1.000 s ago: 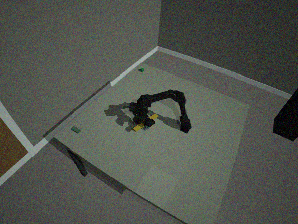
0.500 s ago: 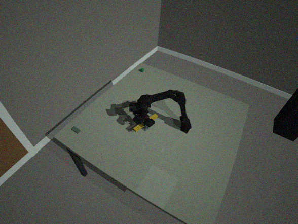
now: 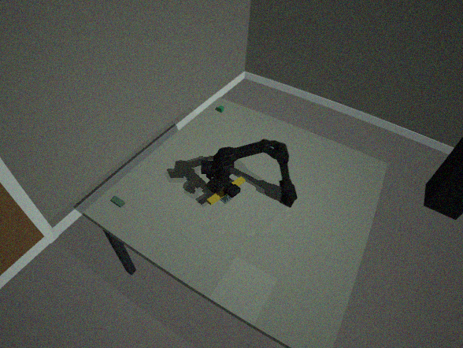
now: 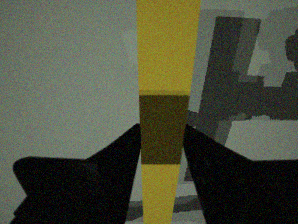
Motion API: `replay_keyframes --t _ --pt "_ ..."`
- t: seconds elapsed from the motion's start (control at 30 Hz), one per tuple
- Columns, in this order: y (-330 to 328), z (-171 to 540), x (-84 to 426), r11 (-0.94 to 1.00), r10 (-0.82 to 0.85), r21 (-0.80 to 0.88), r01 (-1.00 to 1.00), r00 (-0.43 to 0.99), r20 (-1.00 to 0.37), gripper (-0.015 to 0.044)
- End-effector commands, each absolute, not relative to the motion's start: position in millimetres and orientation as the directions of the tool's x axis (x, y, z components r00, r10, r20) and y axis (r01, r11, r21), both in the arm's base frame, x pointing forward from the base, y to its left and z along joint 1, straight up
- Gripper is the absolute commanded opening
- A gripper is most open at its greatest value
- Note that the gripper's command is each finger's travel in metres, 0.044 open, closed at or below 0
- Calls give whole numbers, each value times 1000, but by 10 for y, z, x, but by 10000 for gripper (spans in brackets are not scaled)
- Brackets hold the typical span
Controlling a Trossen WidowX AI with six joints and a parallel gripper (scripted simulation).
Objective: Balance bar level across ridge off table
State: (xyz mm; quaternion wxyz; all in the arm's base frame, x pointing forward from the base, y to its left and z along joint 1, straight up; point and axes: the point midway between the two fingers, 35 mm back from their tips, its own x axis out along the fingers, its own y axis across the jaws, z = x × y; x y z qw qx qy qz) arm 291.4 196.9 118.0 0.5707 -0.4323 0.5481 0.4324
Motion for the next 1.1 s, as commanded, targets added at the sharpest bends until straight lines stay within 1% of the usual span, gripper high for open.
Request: replay_keyframes --t 0.0,1.07 --pt "1965 1173 2919 255 18 -21 -967 27 -999 0" --pt "1965 1146 2919 255 18 -21 -967 27 -999 0"
